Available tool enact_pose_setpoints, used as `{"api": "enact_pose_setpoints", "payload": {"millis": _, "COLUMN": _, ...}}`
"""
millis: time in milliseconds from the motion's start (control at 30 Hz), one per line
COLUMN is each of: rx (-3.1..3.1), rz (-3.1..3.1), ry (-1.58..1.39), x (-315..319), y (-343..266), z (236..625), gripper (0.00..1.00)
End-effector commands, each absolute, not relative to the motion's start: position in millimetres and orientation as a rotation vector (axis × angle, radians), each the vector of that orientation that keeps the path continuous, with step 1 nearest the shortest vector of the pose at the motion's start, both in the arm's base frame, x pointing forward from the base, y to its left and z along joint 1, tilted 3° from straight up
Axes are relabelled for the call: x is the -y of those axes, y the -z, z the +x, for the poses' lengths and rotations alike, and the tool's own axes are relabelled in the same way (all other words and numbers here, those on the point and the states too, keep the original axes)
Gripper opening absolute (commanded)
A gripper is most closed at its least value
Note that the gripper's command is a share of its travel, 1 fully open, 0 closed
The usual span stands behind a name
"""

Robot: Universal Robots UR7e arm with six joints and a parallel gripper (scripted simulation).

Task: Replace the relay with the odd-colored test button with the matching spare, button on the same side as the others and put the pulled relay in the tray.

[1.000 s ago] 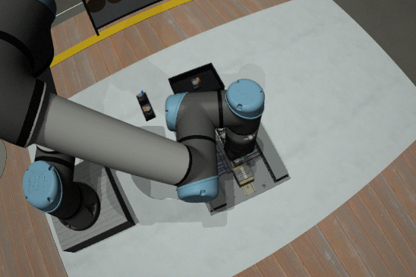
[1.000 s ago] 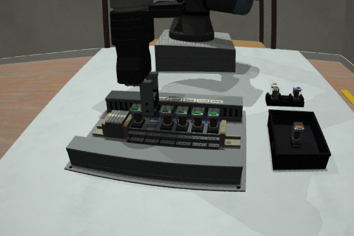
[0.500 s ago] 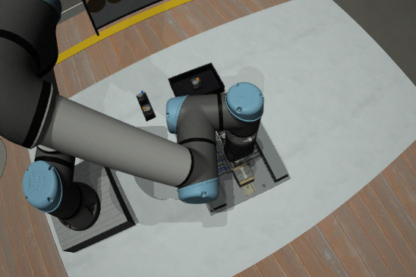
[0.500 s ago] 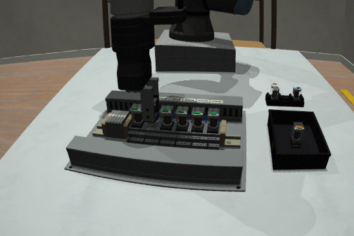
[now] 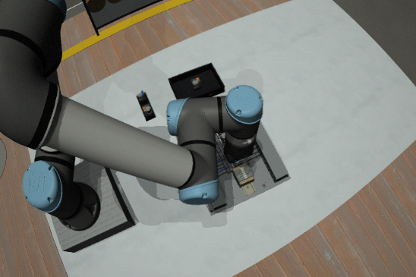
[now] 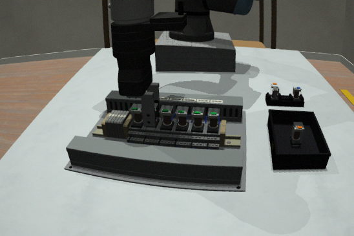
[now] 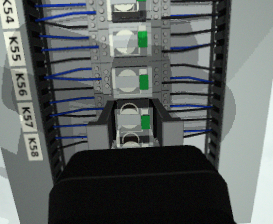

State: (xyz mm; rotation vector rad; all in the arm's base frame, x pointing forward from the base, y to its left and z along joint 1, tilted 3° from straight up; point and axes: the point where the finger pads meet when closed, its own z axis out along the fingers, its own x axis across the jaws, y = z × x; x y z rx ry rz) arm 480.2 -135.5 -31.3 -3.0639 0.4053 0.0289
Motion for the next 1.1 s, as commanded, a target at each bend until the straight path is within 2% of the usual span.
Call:
{"api": "enact_pose_setpoints", "payload": {"millis": 0, "rx": -0.406, "rz": -3.064, "ry": -0.027, "x": 136.0, "y": 28.9, "z": 480.6, "gripper": 0.00}}
{"api": "enact_pose_setpoints", "payload": {"millis": 1067, "rx": -0.406, "rz": -3.064, "ry": -0.027, "x": 136.3, "y": 24.8, "z": 480.6, "gripper": 0.00}}
